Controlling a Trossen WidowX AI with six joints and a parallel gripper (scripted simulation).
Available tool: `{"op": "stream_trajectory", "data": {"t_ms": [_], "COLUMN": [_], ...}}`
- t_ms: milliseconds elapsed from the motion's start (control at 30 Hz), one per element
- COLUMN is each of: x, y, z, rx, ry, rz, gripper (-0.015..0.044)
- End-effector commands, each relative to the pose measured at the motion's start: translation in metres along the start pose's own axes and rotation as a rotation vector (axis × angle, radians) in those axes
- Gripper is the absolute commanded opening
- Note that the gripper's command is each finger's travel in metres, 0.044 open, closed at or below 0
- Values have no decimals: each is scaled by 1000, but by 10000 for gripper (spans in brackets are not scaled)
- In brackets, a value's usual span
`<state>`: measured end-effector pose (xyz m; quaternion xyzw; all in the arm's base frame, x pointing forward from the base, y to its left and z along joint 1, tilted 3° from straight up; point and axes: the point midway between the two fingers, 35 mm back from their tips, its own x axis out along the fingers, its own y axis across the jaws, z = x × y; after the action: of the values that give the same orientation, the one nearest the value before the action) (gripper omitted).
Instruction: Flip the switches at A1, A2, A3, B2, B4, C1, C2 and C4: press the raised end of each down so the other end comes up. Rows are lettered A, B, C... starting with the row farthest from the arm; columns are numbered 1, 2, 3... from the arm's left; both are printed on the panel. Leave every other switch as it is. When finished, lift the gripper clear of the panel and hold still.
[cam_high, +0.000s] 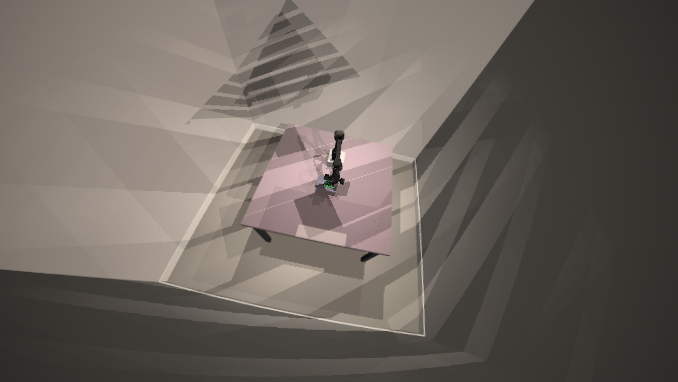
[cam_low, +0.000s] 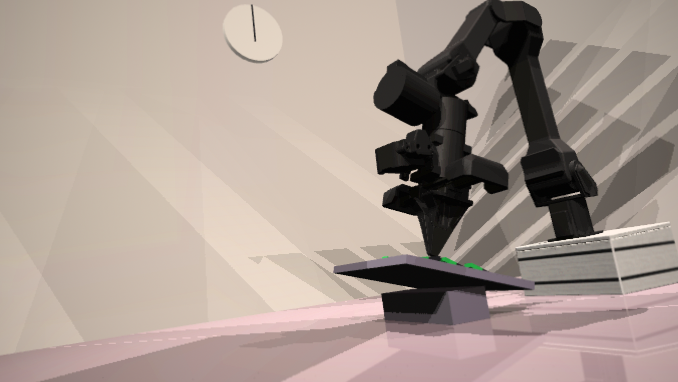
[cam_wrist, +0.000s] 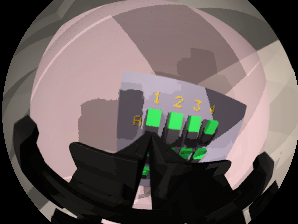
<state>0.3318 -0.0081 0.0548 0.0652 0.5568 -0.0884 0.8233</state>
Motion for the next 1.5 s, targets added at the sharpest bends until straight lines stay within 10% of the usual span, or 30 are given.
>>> {"op": "stream_trajectory", "data": {"t_ms": [0,867,1067,1467], "x": [1,5,-61,-61], "y": [0,0,0,-24], "z": [0,0,3,3], "rx": [-3,-3,-3,-4], "ry": [-1,-1,26,26], "rz": [-2,-2,-2,-4], "gripper": [0,0,0,0]}}
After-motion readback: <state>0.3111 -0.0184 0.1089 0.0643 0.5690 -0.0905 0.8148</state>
